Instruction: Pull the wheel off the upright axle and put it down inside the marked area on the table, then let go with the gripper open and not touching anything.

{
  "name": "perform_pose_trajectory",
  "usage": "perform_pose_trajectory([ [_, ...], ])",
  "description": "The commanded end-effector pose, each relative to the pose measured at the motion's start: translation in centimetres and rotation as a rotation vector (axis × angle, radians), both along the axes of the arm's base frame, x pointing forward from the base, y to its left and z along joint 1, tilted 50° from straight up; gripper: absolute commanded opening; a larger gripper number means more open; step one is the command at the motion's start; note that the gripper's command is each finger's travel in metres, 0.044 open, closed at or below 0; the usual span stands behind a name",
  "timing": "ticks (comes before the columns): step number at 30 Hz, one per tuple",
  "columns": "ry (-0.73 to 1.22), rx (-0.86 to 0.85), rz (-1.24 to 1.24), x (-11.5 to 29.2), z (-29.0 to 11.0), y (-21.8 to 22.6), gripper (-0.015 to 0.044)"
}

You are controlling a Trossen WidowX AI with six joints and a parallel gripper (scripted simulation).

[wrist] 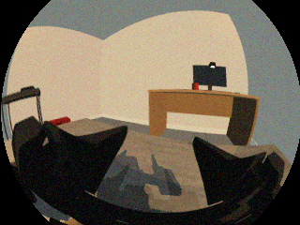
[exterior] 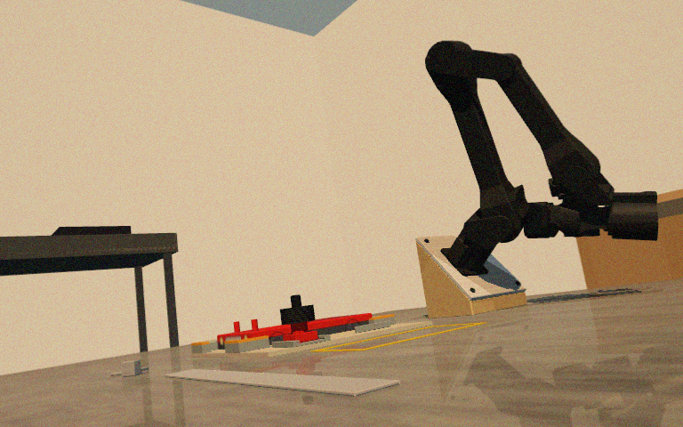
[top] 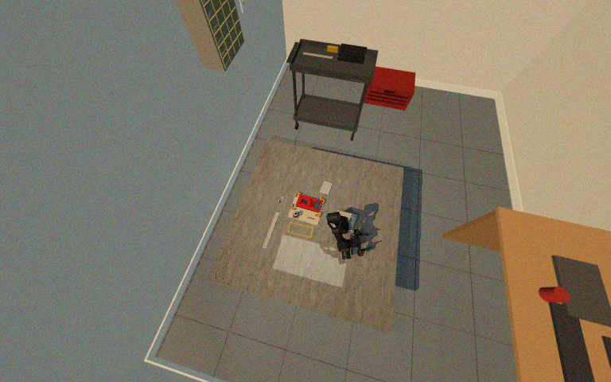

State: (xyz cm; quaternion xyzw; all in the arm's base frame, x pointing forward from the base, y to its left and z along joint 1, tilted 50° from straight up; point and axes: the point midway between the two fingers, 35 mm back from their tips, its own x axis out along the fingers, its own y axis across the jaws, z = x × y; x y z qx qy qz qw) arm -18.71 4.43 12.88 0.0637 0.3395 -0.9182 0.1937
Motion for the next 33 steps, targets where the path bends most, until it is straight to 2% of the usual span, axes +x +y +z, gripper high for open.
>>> perform_pose_trajectory([
  [1, -0.001, -0.001, -0.004, 0.0, 0.0, 0.1, 0.0374],
  [4, -0.011, -0.012, -0.06, 0.1, 0.4, 1.3, 0.03],
  [9, -0.038, -0.031, -0.256, 0.9, 1.9, 5.5, 0.03],
  [16, -0.067, -0.026, -0.584, 4.1, 4.4, 12.1, 0.03],
  [25, -0.083, -0.033, -1.008, 11.2, 7.9, 18.5, 0.03],
  [33, -0.073, -0.056, -1.381, 19.6, 10.5, 21.4, 0.03],
])
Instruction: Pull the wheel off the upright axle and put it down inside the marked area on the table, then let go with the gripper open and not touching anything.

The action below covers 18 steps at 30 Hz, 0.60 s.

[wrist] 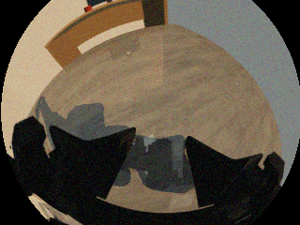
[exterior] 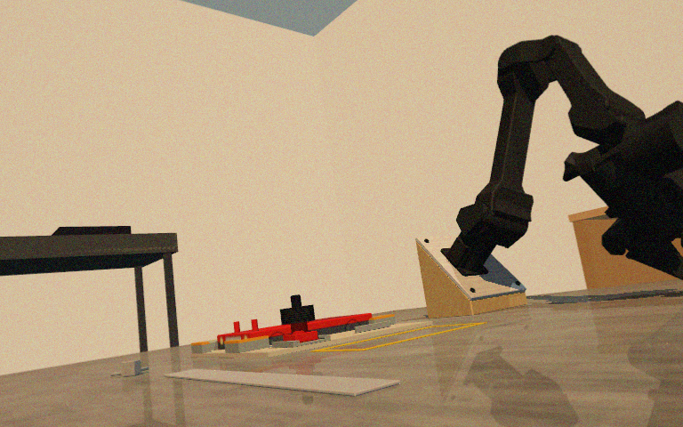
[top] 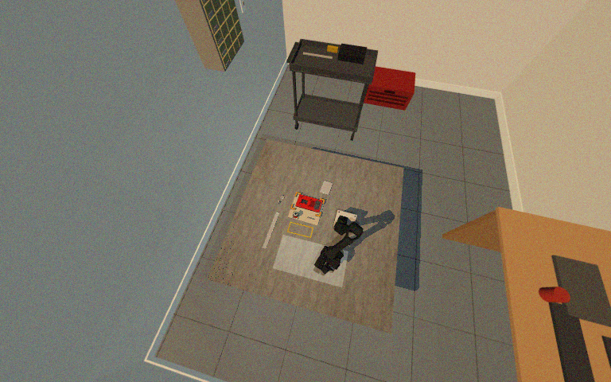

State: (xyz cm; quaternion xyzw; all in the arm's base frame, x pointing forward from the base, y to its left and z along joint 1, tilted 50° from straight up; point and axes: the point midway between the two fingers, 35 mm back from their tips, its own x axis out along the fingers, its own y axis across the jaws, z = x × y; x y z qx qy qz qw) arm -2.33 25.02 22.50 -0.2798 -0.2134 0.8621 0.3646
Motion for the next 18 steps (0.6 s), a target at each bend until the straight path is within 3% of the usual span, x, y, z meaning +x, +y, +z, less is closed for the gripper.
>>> perform_pose_trajectory([
  [1, 0.014, -0.009, -0.174, 4.2, 1.1, 1.0, 0.03],
  [9, 0.169, -0.121, -0.459, 11.0, 1.6, 1.4, 0.03],
  [18, 0.63, -0.398, -0.843, 19.2, 0.1, 0.2, 0.03],
])
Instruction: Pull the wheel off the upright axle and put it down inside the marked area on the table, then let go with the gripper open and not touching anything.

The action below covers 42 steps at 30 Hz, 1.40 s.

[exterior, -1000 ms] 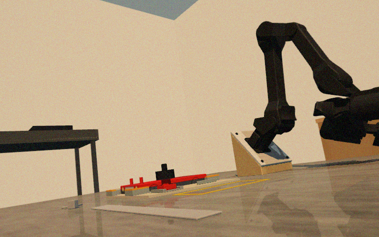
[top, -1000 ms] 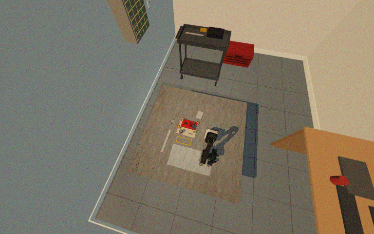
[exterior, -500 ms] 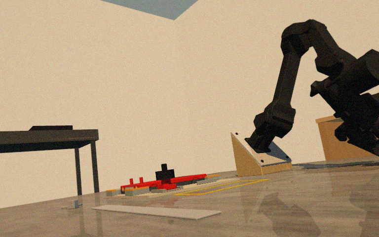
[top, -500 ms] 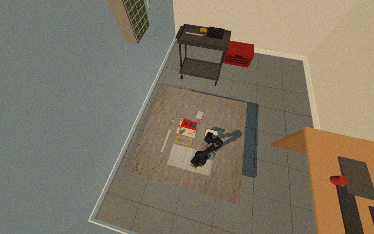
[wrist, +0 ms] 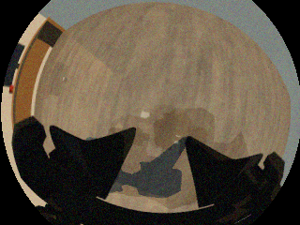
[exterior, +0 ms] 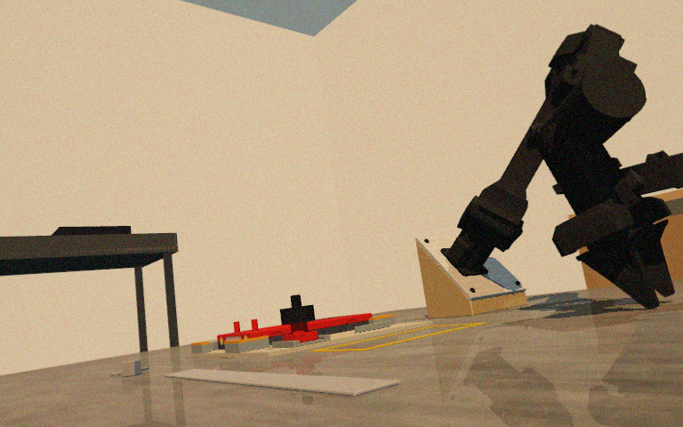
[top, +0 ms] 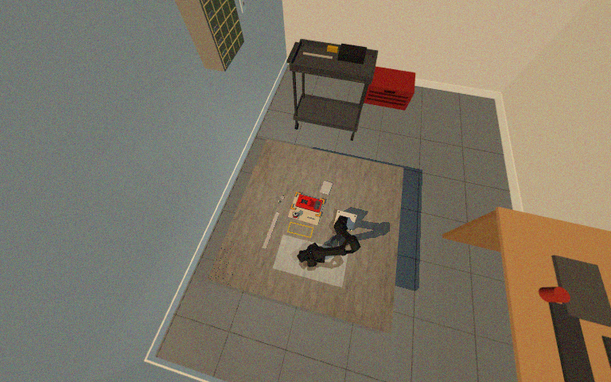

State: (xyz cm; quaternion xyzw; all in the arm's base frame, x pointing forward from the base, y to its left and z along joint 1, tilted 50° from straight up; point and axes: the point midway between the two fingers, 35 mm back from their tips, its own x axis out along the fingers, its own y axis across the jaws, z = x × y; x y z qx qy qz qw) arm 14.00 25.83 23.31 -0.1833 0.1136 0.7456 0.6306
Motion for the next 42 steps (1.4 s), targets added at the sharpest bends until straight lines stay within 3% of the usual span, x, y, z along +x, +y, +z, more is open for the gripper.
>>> perform_pose_trajectory([
  [1, 0.249, -0.095, -0.207, 4.1, -1.2, -1.1, 0.03],
  [15, 1.496, -0.286, -1.141, 18.5, -8.7, -13.0, 0.03],
  [27, 2.591, -0.218, -1.698, 22.0, -15.1, -25.6, 0.03],
  [31, 2.716, -0.216, -1.739, 22.0, -15.6, -26.9, 0.03],
  [42, 2.716, -0.216, -1.739, 22.6, -15.6, -26.8, 0.03],
])
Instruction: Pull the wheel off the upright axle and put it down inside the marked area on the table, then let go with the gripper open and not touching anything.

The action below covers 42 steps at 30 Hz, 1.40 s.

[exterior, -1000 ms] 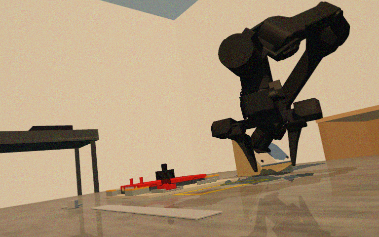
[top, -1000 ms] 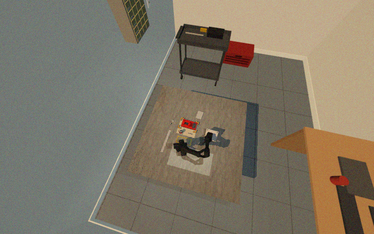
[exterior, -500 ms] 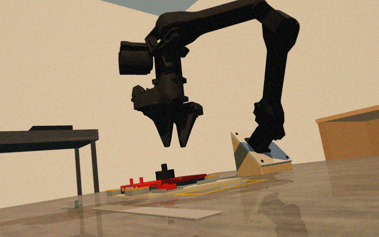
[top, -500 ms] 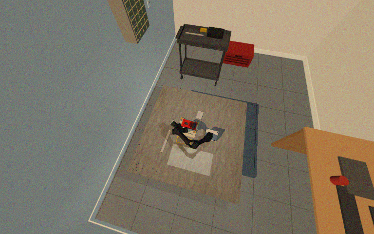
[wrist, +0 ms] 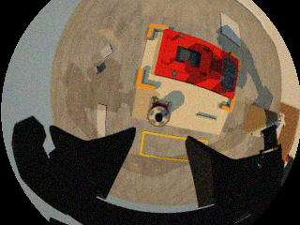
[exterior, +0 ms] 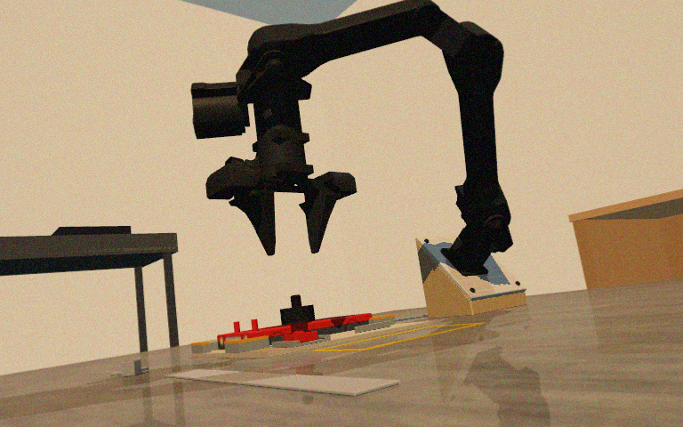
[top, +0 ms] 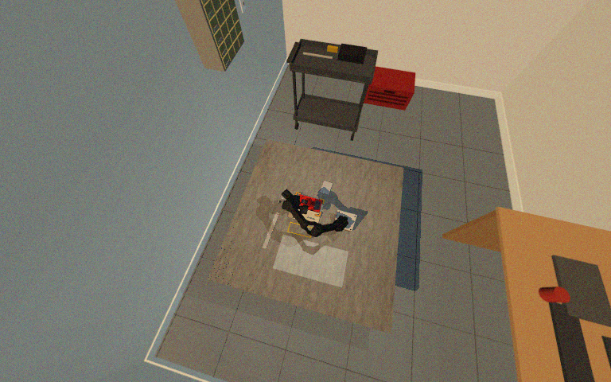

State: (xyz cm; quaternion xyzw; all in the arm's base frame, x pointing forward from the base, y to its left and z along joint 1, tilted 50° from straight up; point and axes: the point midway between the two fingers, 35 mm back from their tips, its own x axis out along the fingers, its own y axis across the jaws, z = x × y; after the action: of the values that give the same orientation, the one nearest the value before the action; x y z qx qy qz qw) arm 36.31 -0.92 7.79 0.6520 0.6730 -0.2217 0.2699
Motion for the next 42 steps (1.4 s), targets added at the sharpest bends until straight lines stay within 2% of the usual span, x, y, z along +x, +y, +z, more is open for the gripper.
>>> perform_pose_trajectory([
  [1, 0.012, 0.001, -0.007, 0.3, -0.2, 0.0, 0.03],
  [14, 0.011, 0.003, -0.007, 0.4, -4.7, 5.3, 0.03],
  [18, 0.011, 0.004, -0.007, 0.3, -5.0, 5.6, 0.03],
  [21, 0.012, 0.001, 0.007, 0.2, -4.7, 5.5, 0.0221],
  [30, 0.012, 0.001, 0.007, 0.2, -4.7, 5.5, 0.0161],
  [36, 0.012, 0.001, 0.007, 0.3, -4.6, 5.4, 0.0004],
  [42, 0.012, 0.001, 0.006, 0.3, -4.5, 5.2, 0.0],
])
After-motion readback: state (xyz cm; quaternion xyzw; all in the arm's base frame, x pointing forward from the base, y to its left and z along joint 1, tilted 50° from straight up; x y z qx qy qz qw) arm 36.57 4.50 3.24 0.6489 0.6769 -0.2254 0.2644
